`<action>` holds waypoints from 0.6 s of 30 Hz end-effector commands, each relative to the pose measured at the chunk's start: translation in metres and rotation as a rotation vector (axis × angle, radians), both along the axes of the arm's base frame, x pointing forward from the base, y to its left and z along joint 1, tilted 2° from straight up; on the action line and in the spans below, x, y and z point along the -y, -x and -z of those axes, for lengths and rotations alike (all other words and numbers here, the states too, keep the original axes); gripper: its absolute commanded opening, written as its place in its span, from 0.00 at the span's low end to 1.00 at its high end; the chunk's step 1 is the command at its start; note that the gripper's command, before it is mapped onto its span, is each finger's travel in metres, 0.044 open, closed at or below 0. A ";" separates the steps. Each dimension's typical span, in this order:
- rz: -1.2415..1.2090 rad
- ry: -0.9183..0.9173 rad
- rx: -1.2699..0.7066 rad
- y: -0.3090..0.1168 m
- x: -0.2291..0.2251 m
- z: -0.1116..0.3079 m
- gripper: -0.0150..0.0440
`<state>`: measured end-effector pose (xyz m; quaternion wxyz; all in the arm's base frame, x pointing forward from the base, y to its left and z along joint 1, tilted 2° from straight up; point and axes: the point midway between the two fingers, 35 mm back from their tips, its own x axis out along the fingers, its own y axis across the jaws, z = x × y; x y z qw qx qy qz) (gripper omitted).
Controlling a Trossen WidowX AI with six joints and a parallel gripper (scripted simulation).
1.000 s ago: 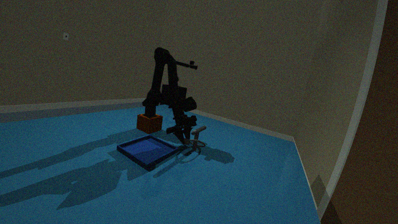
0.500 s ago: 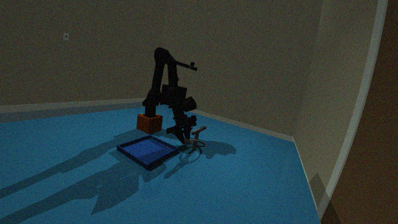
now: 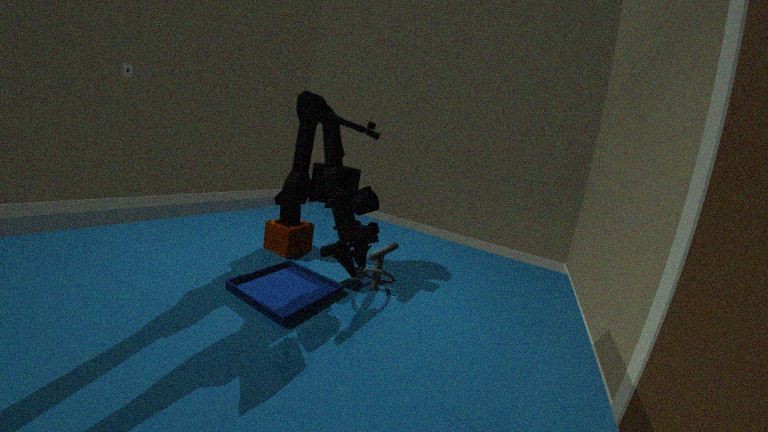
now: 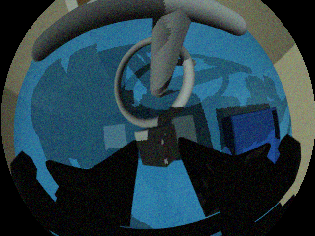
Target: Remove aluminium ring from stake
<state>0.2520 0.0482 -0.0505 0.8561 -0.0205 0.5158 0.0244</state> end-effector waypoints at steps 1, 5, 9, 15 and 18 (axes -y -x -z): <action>-0.001 -0.003 0.012 -0.004 -0.001 -0.007 0.25; -0.002 -0.004 0.014 -0.005 -0.001 -0.012 0.25; -0.003 -0.005 0.016 -0.006 -0.002 -0.018 0.25; -0.004 -0.006 0.017 -0.006 -0.002 -0.023 0.25; -0.004 -0.006 0.017 -0.006 -0.002 -0.023 0.25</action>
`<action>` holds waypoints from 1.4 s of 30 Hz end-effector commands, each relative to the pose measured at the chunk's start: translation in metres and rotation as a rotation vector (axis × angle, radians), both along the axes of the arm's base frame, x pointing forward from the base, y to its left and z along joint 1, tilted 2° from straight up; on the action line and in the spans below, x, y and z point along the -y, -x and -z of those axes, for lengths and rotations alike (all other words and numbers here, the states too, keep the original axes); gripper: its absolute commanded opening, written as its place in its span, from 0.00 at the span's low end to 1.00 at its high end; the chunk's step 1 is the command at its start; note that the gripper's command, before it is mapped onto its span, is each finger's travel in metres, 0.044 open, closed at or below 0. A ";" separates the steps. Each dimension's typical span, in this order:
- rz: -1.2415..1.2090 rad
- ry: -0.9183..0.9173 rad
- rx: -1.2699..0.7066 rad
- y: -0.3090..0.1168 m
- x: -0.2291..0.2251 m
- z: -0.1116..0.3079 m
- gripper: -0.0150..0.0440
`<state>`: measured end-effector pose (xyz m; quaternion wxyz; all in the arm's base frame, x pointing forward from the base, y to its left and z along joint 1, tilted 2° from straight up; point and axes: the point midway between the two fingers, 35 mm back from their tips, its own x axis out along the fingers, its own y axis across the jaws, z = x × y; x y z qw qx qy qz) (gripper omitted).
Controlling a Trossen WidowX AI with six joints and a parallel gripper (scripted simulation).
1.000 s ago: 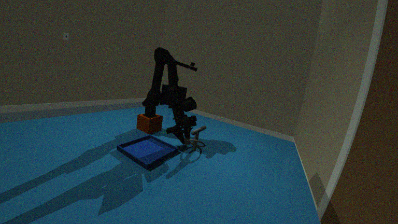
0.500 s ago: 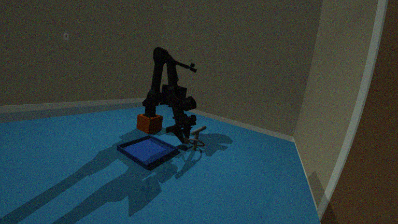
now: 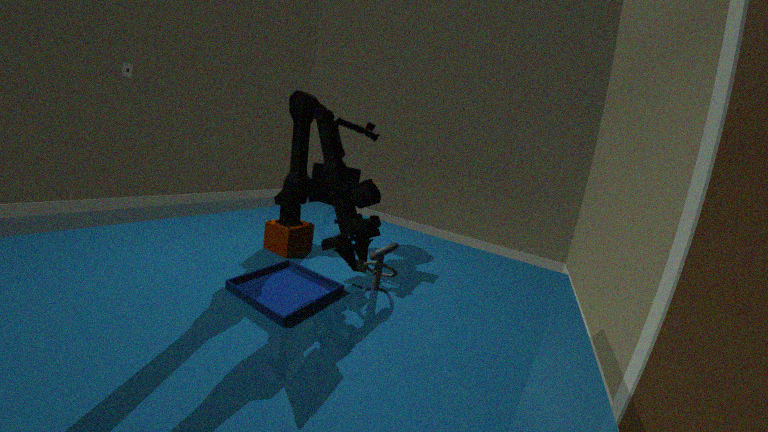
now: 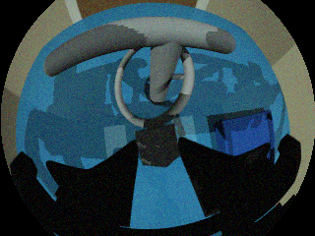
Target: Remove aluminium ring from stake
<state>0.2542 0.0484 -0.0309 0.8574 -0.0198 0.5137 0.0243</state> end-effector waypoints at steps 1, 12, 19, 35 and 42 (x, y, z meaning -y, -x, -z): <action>-0.005 -0.004 0.012 -0.004 -0.001 -0.004 0.25; -0.008 -0.013 -0.073 -0.007 0.003 -0.008 0.25; -0.009 -0.025 -0.136 -0.008 0.007 -0.013 0.25; -0.008 -0.057 -0.245 -0.008 0.015 -0.024 0.25; -0.008 -0.057 -0.245 -0.008 0.015 -0.024 0.25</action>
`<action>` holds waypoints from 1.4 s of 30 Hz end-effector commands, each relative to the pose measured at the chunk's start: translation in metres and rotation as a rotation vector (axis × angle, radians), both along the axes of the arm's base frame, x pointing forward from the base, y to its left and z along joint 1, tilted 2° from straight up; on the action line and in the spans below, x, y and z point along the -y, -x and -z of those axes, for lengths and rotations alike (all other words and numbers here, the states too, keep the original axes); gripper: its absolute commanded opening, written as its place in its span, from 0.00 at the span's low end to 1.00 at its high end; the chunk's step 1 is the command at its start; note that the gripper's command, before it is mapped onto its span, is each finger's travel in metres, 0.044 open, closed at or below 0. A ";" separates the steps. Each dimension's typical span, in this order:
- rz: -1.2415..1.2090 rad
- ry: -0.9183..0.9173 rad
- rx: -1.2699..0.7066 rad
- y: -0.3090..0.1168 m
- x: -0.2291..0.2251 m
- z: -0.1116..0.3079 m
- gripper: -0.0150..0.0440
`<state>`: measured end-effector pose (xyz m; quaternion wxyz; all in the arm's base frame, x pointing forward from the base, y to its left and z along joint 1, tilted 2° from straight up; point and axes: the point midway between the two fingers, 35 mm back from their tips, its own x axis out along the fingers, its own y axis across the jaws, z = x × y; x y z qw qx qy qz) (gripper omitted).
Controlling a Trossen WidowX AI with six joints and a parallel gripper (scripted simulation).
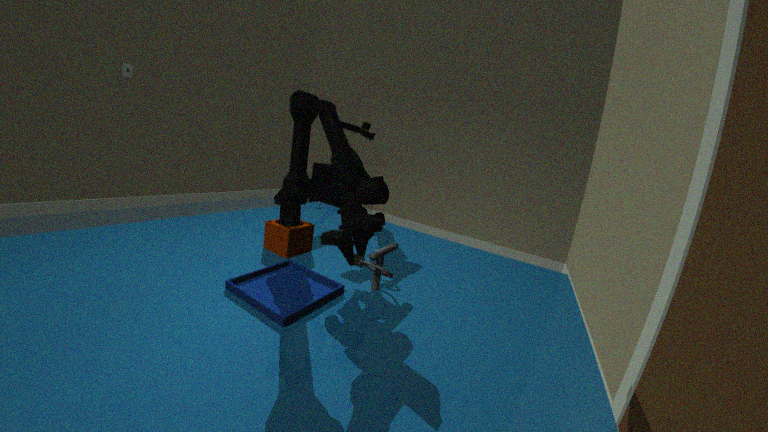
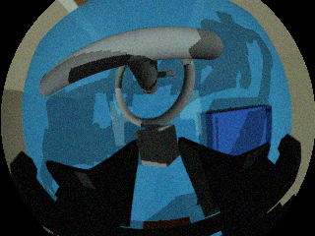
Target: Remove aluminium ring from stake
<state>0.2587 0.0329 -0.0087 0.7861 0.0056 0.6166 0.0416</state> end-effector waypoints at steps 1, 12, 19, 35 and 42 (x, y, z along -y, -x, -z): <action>-0.004 -0.004 0.008 -0.003 -0.001 -0.002 0.25; -0.004 -0.038 0.003 -0.004 0.004 -0.006 0.25; -0.004 -0.039 0.003 -0.004 0.004 -0.006 0.25; -0.003 -0.072 -0.002 -0.005 0.009 -0.010 0.25; -0.002 -0.104 -0.006 -0.006 0.014 -0.014 0.25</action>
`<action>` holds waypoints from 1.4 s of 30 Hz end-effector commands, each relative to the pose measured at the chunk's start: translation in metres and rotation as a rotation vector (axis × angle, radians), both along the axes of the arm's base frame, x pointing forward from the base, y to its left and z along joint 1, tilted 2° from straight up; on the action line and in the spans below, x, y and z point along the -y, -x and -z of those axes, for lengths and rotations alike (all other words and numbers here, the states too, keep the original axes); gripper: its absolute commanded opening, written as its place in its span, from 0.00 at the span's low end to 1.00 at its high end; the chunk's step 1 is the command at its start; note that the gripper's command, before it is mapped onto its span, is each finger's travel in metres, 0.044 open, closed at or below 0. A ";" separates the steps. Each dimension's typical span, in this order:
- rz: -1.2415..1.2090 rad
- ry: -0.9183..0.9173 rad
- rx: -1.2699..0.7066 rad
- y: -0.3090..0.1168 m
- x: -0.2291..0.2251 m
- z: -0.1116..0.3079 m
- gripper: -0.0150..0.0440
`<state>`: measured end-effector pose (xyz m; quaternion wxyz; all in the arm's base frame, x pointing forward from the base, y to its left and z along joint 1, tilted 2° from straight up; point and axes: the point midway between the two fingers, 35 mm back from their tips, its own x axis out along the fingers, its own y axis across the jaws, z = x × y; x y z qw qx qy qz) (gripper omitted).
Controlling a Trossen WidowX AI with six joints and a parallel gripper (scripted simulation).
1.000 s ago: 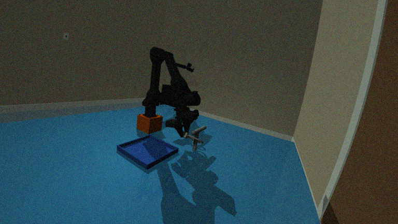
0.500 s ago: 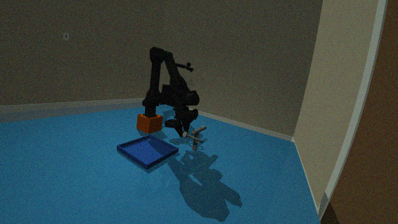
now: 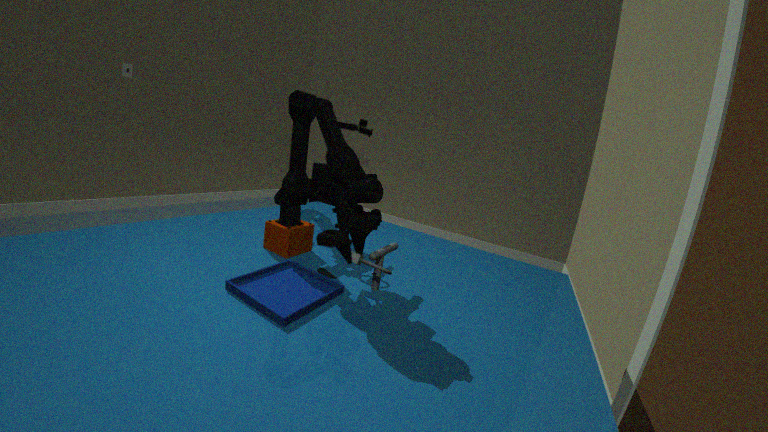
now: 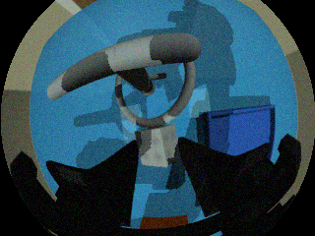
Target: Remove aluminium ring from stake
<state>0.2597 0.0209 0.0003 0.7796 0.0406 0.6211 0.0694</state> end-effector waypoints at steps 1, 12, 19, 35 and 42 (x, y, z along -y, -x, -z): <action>0.000 -0.016 0.011 -0.005 0.002 -0.005 0.25; 0.000 -0.017 0.012 -0.005 0.003 -0.005 0.25; 0.004 -0.029 0.026 -0.004 0.006 -0.008 0.25; 0.004 -0.023 0.026 -0.005 0.008 -0.013 0.25; 0.003 0.006 0.031 -0.005 0.009 -0.016 0.25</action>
